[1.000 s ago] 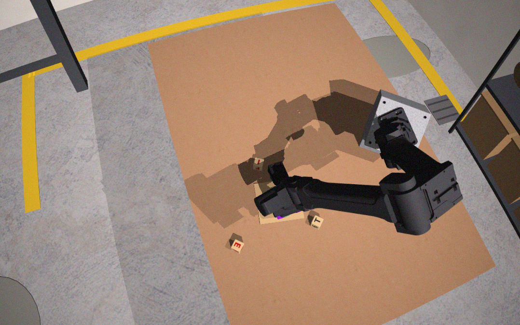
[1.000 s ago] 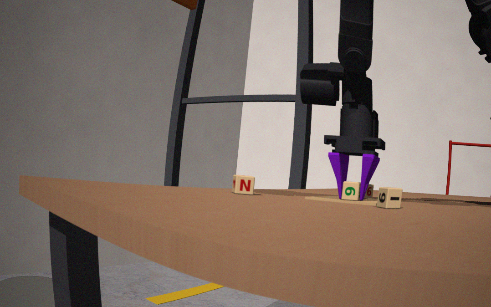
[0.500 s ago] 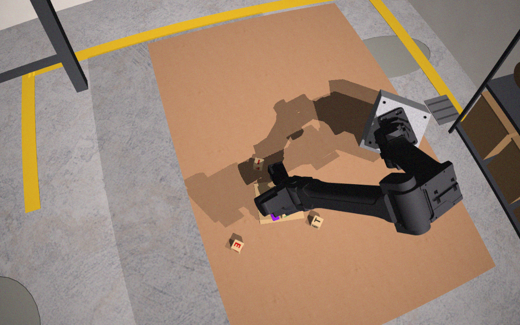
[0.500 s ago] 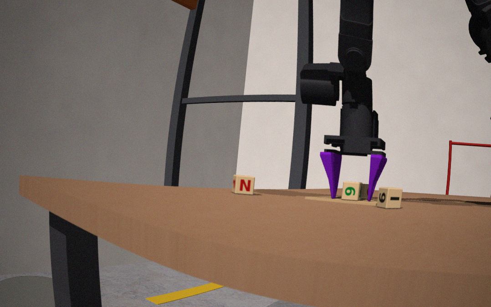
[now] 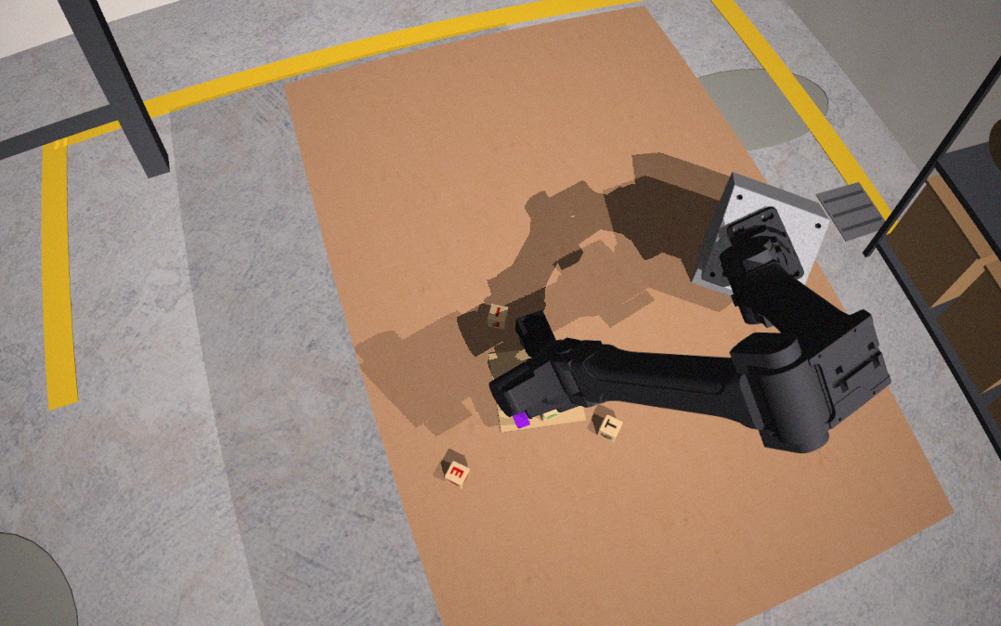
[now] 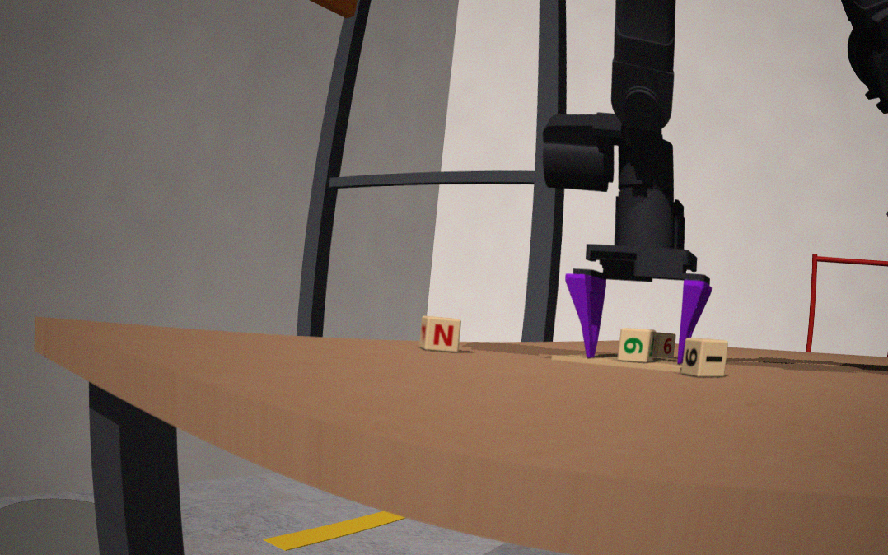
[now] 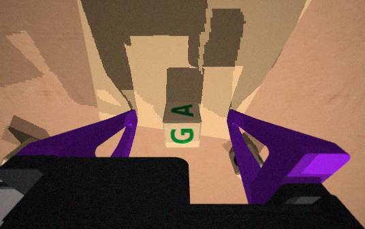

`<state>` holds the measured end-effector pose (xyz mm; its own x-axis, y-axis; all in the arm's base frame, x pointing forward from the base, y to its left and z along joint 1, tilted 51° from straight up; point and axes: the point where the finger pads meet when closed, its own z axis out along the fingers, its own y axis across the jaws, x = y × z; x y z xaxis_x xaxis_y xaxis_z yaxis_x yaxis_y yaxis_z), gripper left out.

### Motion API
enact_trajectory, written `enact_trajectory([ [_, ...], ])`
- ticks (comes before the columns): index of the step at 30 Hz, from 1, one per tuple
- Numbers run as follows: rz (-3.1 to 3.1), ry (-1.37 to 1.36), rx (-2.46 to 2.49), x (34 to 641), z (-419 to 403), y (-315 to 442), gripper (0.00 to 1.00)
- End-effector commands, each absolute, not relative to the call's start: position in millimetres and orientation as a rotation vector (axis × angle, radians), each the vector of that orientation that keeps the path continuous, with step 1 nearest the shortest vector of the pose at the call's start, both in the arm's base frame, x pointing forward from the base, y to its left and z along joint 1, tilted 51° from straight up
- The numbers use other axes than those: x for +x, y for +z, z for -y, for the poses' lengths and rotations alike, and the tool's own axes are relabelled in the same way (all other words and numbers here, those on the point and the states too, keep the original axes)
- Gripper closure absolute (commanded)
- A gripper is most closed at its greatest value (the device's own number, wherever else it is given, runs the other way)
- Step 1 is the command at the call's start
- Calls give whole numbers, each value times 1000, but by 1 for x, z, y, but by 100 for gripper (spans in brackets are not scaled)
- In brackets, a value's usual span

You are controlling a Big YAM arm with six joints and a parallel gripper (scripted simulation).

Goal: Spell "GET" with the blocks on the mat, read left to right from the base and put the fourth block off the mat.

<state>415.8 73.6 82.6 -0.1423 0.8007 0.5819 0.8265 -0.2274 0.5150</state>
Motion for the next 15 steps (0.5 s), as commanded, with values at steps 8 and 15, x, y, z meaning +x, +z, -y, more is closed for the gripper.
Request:
enact_trajectory([
  [8,1927,-1382,-2054,421,-68,96,4],
  [15,1936,-1366,-2053,414,-62,95,4],
])
